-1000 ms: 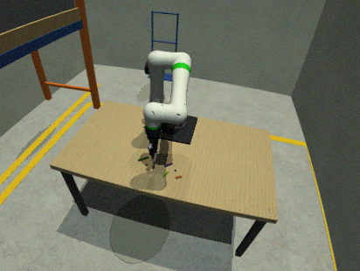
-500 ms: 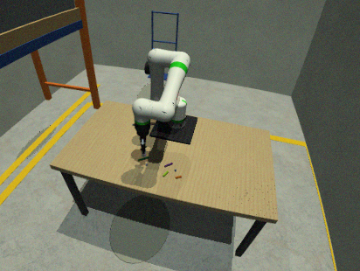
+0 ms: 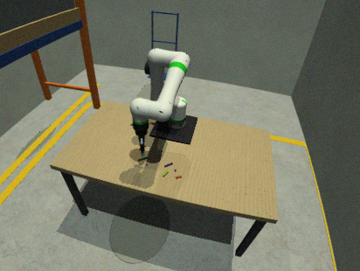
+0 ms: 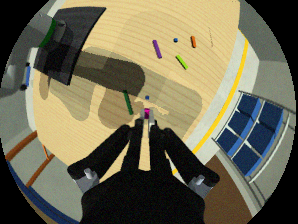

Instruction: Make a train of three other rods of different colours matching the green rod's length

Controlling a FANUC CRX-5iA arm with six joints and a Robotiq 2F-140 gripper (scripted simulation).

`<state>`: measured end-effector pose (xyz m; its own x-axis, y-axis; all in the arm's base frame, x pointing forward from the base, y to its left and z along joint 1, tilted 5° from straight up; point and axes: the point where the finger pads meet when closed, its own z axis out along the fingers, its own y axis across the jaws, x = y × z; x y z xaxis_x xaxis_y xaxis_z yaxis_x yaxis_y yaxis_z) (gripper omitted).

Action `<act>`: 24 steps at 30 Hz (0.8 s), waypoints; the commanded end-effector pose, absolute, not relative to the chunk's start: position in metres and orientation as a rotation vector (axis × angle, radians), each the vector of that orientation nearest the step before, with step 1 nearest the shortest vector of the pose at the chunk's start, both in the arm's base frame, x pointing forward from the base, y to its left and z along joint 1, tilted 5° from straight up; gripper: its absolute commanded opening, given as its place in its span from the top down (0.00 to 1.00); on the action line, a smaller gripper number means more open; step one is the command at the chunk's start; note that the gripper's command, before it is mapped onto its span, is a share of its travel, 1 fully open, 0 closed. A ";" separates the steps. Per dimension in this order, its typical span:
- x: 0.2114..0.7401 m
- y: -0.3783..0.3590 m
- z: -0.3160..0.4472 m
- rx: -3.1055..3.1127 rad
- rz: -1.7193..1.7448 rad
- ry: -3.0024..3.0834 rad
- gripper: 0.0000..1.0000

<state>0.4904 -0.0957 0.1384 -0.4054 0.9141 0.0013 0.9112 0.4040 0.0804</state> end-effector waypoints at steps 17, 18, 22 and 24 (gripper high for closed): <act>0.495 -0.095 0.082 1.685 0.106 2.599 0.97; 0.496 -0.095 0.078 1.685 0.106 2.599 0.97; 0.497 -0.095 0.067 1.685 0.106 2.599 0.97; 0.497 -0.095 0.064 1.685 0.106 2.599 0.97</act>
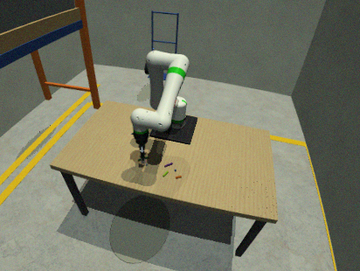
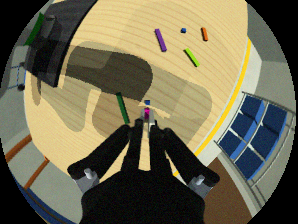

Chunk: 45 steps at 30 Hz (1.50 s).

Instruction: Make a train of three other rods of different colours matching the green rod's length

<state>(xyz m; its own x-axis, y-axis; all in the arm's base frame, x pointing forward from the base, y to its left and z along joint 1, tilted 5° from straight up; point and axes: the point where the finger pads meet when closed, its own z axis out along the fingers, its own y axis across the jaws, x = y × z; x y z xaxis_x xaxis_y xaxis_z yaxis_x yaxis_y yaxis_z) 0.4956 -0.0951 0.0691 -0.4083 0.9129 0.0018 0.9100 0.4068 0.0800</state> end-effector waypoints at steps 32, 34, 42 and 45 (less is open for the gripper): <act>0.498 -0.095 0.052 1.685 0.106 2.599 0.97; 0.498 -0.095 0.052 1.685 0.106 2.599 0.97; 0.498 -0.095 0.052 1.685 0.106 2.599 0.97; 0.498 -0.095 0.052 1.685 0.106 2.599 0.97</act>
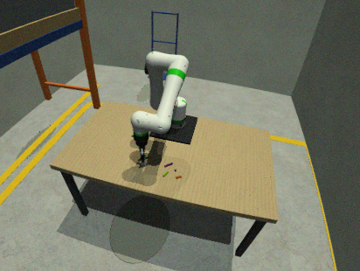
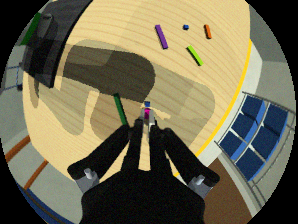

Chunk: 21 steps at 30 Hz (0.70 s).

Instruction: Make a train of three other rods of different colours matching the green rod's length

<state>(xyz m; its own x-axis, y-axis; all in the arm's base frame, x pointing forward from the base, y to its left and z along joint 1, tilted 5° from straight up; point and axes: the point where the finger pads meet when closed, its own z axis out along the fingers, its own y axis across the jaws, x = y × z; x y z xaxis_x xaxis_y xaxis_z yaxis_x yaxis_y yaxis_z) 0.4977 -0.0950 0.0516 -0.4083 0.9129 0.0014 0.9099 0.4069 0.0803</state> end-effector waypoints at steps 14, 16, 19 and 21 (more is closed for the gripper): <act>0.498 -0.095 0.045 1.685 0.106 2.599 0.97; 0.498 -0.095 0.043 1.685 0.106 2.599 0.97; 0.499 -0.095 0.041 1.685 0.106 2.599 0.97; 0.499 -0.095 0.041 1.685 0.106 2.599 0.97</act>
